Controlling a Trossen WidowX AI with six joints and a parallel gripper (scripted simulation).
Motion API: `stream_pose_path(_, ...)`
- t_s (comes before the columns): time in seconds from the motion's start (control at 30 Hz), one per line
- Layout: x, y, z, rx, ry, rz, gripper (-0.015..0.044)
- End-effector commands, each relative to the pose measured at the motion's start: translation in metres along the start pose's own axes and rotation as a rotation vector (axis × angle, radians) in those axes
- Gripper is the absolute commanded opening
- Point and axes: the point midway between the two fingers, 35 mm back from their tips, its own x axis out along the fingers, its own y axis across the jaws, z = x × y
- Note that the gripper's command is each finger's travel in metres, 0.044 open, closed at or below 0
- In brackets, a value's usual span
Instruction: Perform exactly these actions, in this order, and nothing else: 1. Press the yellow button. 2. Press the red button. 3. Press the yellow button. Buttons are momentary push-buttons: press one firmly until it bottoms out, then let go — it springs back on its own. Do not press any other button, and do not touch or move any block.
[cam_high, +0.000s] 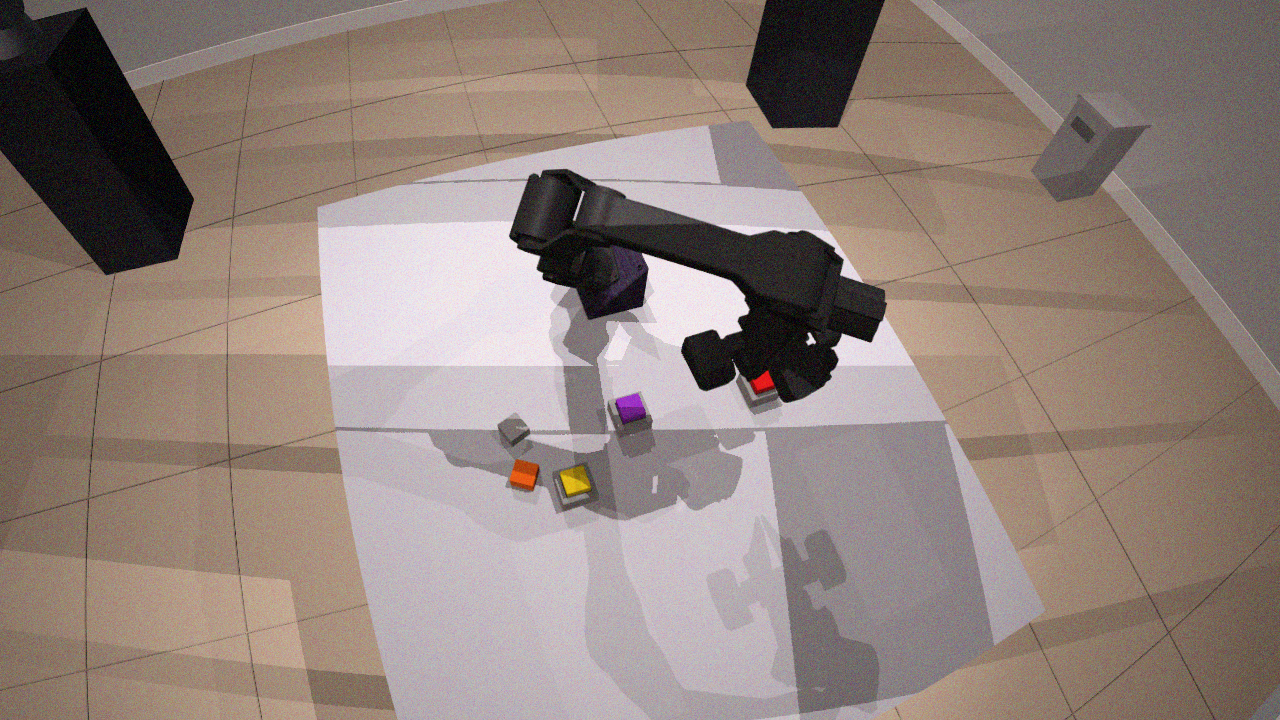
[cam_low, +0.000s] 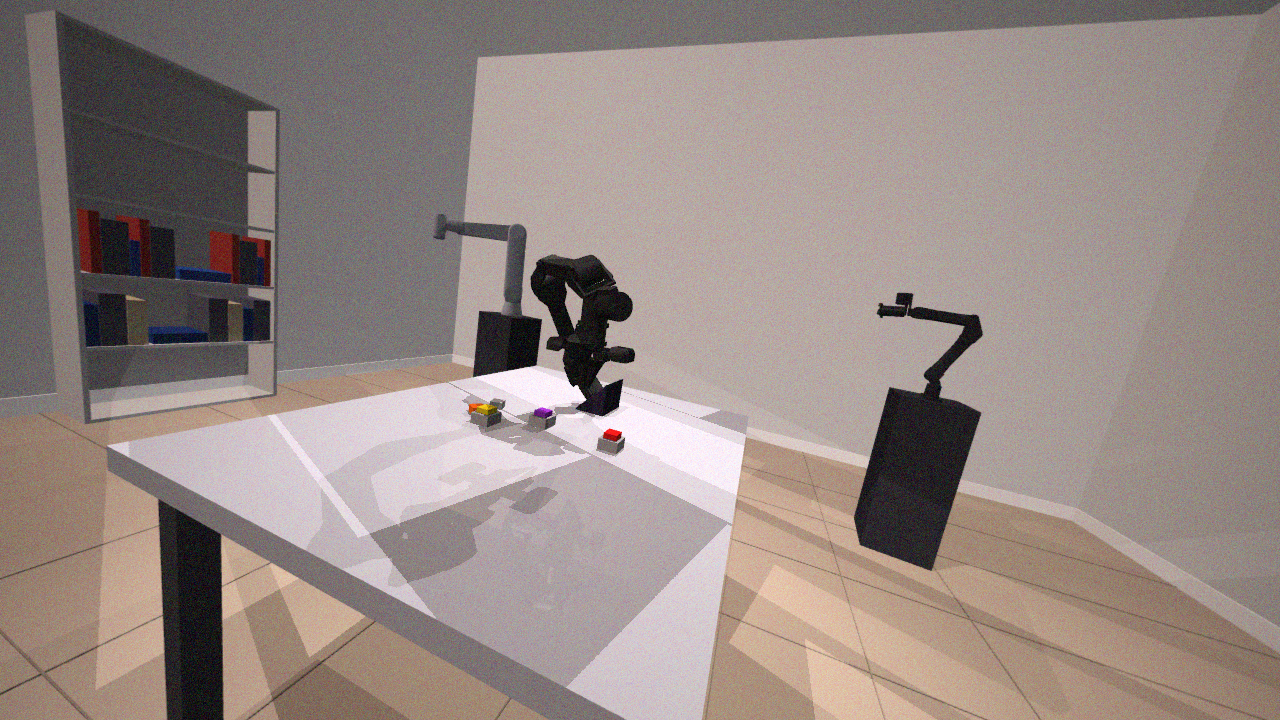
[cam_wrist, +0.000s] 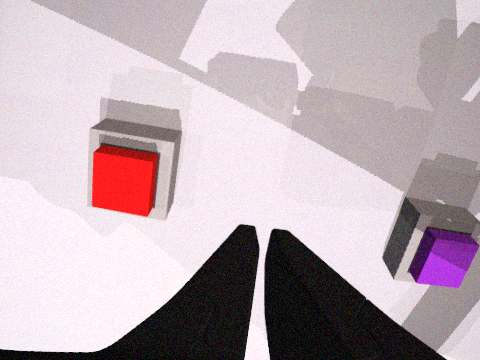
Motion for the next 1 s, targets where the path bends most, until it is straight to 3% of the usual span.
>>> stream_pose_path(0.0,0.008,0.059,-0.031,0.022,0.008,-0.019,0.002)
stream_pose_path(0.3,0.012,0.066,-0.036,0.025,0.009,-0.023,0.002)
stream_pose_path(0.5,0.069,0.065,-0.036,0.026,0.008,-0.025,0.002)
stream_pose_path(0.97,0.085,0.064,-0.036,0.026,0.008,-0.025,0.002)
